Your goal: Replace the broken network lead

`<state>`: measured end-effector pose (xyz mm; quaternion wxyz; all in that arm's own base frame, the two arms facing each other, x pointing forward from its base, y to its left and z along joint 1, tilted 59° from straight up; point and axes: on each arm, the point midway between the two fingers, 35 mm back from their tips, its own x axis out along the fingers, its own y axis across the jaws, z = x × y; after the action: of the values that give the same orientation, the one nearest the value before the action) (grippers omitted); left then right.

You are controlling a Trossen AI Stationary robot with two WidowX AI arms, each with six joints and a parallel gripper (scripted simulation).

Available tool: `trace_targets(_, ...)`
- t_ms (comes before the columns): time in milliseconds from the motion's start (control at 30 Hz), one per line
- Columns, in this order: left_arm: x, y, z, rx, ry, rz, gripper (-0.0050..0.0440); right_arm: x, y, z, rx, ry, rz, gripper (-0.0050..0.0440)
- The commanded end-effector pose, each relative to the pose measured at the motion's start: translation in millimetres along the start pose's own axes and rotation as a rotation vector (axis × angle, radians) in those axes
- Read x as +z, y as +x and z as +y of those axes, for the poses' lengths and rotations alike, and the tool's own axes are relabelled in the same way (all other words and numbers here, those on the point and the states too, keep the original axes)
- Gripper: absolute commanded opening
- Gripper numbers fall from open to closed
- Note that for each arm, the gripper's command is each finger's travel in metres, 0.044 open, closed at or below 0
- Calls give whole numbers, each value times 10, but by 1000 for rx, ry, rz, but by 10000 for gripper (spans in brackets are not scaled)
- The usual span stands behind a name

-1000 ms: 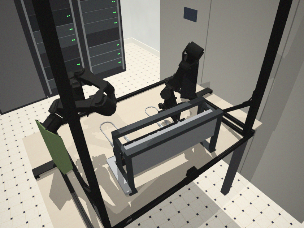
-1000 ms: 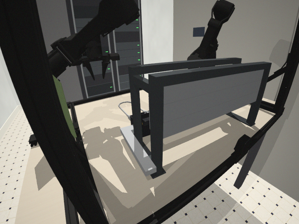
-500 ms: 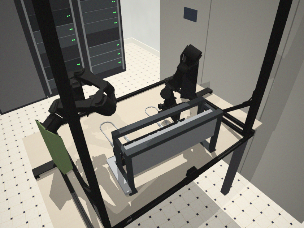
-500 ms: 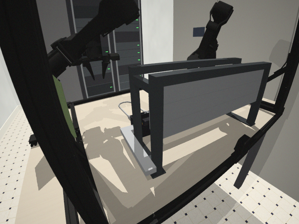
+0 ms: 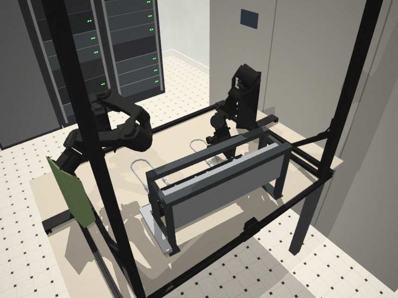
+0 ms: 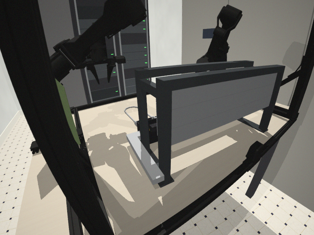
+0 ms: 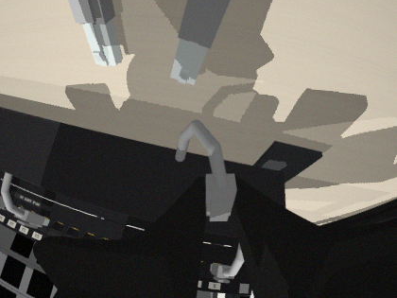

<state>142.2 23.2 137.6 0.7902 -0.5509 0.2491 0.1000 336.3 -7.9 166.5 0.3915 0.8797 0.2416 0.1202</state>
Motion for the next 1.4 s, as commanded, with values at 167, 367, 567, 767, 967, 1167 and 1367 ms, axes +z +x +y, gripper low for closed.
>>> trace_targets(167,0,0,0,0,0,0,176,1,0,0,0,-1,0,440)
trace_targets(367,0,0,0,0,0,0,176,1,0,0,0,-1,0,440)
trace_targets(567,0,0,0,0,0,0,176,1,0,0,0,-1,0,440)
trace_targets(767,0,0,0,0,0,0,176,35,-24,-71,-15,26,-11,440)
trace_targets(967,0,0,0,0,0,0,176,35,-24,-71,-15,26,-11,440)
trace_targets(1167,0,0,0,0,0,0,176,35,-24,-71,-15,26,-11,440)
trace_targets(1367,0,0,0,0,0,0,176,-326,-492,31,-15,26,-11,176)
